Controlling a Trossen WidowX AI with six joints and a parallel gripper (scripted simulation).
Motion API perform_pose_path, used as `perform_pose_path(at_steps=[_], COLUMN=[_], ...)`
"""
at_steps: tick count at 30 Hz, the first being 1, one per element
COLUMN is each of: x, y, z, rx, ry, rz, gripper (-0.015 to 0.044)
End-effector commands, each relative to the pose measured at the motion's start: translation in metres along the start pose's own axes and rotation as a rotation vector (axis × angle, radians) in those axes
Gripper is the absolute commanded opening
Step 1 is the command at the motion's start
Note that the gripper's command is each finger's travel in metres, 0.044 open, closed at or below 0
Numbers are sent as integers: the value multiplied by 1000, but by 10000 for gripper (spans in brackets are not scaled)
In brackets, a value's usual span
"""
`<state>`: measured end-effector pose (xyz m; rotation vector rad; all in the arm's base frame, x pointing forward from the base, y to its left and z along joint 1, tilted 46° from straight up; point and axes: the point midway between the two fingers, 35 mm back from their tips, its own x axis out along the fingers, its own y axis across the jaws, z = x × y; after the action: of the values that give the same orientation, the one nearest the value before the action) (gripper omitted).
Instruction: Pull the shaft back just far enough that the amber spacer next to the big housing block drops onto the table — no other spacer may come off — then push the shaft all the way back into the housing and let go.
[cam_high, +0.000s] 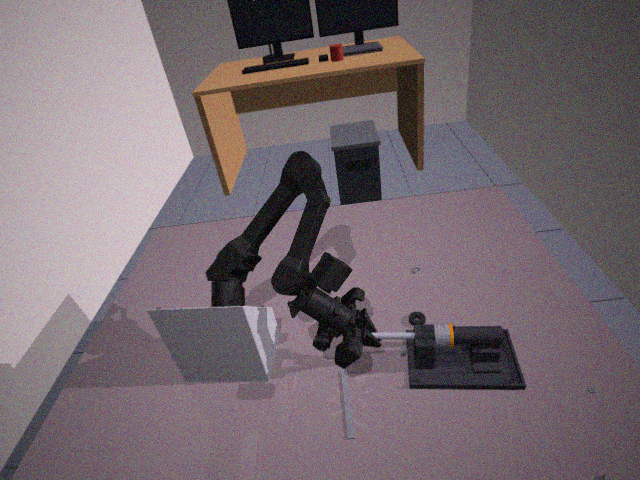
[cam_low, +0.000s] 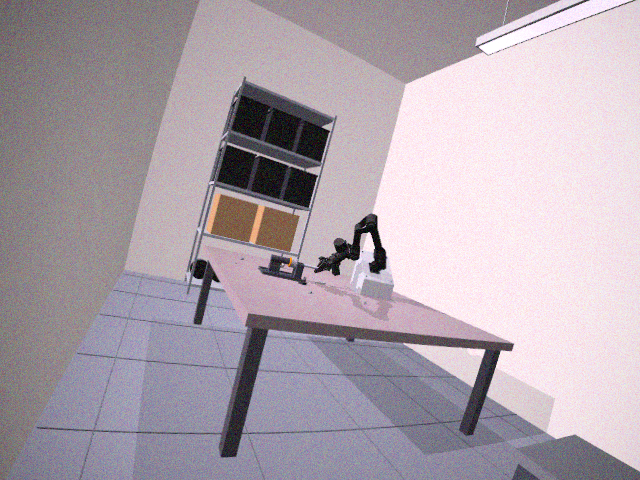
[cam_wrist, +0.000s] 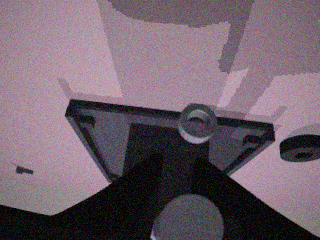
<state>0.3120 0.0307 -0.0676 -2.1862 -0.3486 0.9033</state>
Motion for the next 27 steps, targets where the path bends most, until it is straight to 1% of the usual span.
perform_pose_path(at_steps=[1,27], x=[-1,-3], y=[0,0], z=[2,4], rx=[-1,-1], ry=[-3,-3], rz=[0,0], gripper=[0,0])
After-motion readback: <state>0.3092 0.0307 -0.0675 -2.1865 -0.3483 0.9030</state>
